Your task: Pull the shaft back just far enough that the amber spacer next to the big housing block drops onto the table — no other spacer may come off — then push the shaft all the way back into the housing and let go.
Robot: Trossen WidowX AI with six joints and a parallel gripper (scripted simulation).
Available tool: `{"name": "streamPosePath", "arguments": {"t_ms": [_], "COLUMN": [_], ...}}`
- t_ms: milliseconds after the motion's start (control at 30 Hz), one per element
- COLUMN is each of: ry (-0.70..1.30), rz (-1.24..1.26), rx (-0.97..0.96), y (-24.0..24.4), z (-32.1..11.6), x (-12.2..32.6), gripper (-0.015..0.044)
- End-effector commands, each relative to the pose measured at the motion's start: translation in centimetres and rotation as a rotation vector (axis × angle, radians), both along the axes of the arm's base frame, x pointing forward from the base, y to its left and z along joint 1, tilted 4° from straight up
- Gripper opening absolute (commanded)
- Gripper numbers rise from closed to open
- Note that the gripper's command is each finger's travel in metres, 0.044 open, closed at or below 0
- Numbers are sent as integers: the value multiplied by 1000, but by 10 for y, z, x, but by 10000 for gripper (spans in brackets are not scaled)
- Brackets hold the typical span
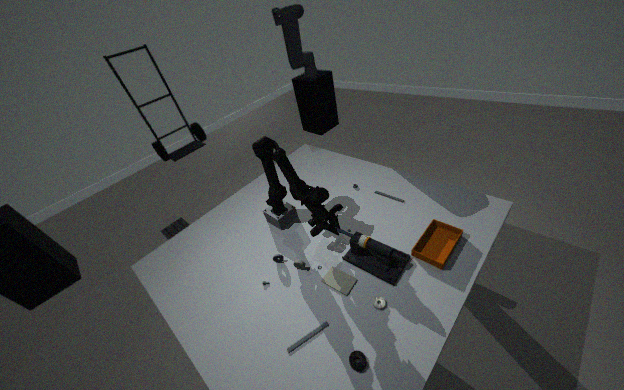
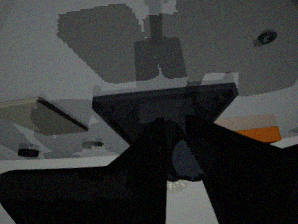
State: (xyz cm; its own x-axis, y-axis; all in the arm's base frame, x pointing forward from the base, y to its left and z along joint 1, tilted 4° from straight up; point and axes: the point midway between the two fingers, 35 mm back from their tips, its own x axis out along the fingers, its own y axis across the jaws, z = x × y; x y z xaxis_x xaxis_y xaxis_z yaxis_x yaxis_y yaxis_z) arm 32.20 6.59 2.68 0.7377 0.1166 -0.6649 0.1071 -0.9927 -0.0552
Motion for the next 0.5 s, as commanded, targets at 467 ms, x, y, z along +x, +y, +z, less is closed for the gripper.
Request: {"name": "streamPosePath", "arguments": {"t_ms": [467], "ry": [1], "rz": [-3], "rx": [1], "y": [0], "z": [0], "x": [-2], "gripper": [0]}}
